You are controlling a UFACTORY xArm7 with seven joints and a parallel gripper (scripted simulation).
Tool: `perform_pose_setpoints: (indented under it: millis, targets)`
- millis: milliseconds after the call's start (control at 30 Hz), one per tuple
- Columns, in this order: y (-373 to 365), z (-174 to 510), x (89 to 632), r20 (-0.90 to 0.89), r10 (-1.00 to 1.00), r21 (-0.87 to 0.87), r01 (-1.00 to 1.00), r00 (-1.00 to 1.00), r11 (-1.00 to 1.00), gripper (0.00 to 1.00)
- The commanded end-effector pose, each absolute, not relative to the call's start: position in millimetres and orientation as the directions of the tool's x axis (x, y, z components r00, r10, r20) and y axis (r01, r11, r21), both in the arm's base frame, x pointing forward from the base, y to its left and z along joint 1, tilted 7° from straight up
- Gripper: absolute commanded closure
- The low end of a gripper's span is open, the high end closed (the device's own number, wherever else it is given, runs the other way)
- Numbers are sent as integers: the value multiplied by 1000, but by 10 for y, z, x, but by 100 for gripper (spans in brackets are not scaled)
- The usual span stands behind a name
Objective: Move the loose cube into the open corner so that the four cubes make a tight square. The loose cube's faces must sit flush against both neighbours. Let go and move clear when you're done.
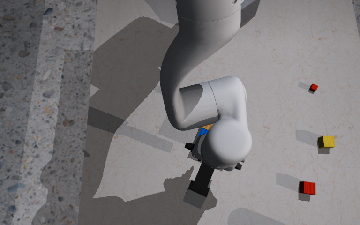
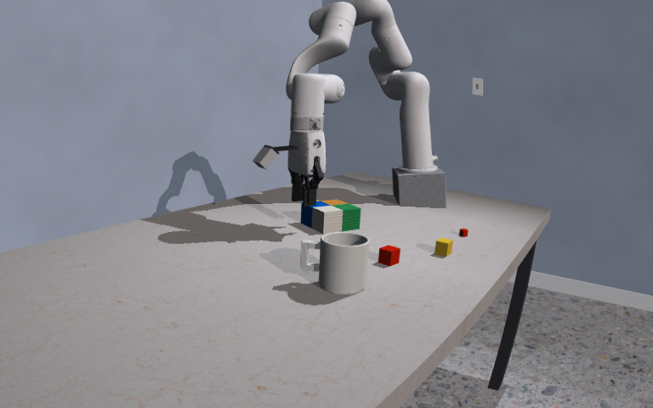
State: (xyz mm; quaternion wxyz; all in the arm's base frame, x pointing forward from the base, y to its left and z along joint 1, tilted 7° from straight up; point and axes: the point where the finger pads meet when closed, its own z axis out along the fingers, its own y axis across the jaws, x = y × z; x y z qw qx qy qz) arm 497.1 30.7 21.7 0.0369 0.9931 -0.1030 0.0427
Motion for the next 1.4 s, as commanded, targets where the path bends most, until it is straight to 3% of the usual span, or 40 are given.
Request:
perform_pose_setpoints:
  millis: [0, 1367]
  targets:
    - [298, 88, 5006, 98, -201, 64, -208, 975, -976, 52]
    - [263, -309, 5041, 98, -201, 64, -208, 975, -976, 52]
